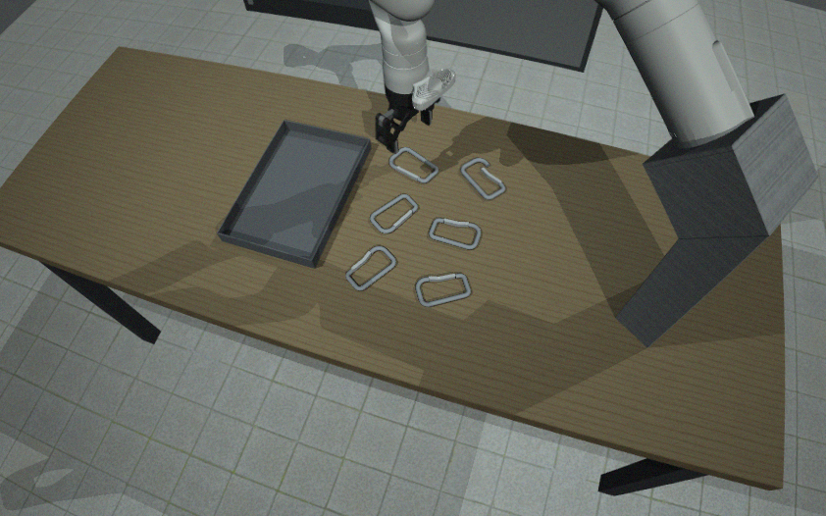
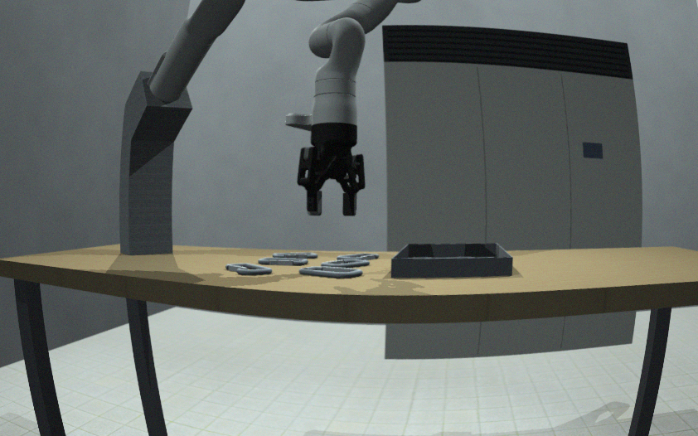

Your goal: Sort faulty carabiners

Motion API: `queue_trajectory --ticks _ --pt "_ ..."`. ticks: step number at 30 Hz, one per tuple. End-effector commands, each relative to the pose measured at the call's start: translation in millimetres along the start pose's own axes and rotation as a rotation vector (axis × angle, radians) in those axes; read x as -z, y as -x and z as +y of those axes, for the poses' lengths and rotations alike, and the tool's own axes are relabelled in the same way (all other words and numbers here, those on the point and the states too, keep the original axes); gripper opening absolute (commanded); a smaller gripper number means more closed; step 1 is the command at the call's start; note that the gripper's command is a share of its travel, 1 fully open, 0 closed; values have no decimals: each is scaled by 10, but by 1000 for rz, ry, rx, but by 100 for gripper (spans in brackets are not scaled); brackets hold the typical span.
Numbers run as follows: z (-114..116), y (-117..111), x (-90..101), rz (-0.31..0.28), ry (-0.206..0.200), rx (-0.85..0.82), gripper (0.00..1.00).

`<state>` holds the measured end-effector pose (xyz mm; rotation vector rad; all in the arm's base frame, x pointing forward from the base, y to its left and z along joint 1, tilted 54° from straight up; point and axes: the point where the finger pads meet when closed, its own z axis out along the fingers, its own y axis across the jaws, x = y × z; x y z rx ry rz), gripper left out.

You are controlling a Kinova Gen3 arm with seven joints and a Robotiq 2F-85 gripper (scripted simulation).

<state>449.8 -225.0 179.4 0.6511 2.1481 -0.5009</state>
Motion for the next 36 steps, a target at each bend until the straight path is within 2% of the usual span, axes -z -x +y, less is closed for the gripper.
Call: queue_trajectory --ticks 1,11,12,28,29,36 --pt "1 1 3 0 0 0 100" --pt "1 1 3 0 0 0 100" --pt "537 -106 15 -3 0 122 100" --pt "537 -106 15 -3 0 122 100" --pt "1002 -271 15 -4 -7 235 100" --pt "1002 -271 15 -4 -7 235 100"
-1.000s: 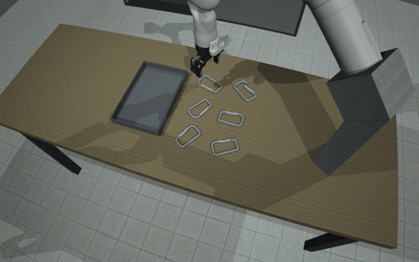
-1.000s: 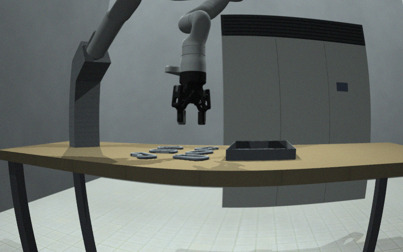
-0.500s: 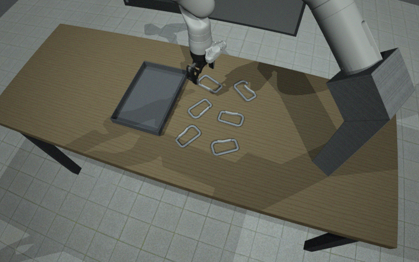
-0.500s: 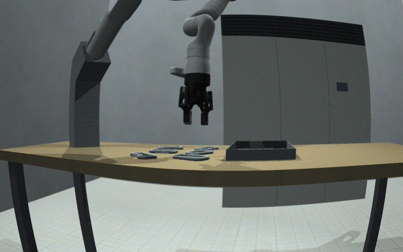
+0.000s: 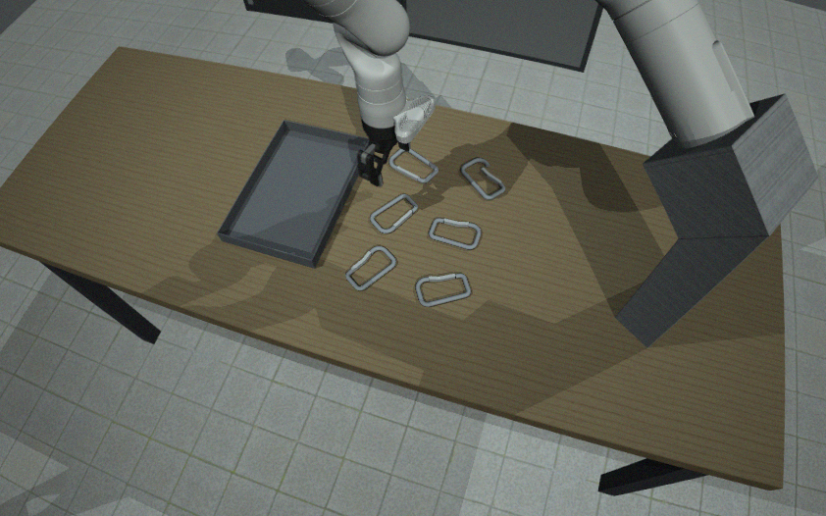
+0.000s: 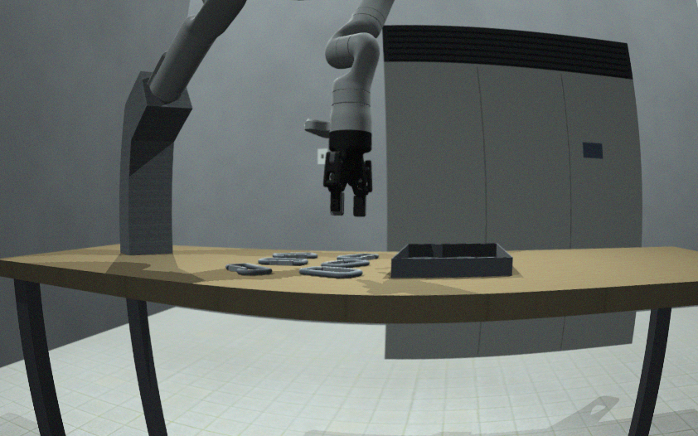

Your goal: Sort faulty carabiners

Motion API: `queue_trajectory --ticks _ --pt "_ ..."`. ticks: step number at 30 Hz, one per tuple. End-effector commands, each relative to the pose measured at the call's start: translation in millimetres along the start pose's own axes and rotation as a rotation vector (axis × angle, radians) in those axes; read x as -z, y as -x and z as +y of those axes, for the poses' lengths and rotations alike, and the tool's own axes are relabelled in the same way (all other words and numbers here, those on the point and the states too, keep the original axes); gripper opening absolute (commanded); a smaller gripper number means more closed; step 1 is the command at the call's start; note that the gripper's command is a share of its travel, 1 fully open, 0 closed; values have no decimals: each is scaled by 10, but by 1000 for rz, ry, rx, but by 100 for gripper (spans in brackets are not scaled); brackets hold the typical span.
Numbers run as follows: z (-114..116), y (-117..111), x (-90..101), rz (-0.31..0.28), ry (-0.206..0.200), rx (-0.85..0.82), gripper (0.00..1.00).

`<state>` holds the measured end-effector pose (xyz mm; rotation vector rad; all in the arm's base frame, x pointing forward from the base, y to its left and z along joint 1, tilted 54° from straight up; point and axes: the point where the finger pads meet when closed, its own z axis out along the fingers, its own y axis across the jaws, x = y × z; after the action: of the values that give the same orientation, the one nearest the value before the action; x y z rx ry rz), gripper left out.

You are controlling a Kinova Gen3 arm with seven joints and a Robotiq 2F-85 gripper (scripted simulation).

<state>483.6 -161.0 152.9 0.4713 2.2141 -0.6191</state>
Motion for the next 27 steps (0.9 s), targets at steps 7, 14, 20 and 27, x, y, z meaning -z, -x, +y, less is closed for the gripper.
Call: queue_trajectory --ticks 7,14,20,27 --pt "267 -14 25 -5 12 56 100" --pt "252 -90 510 -3 9 51 100" --pt "252 -90 510 -3 9 51 100" --pt "223 -174 969 1 -5 50 100"
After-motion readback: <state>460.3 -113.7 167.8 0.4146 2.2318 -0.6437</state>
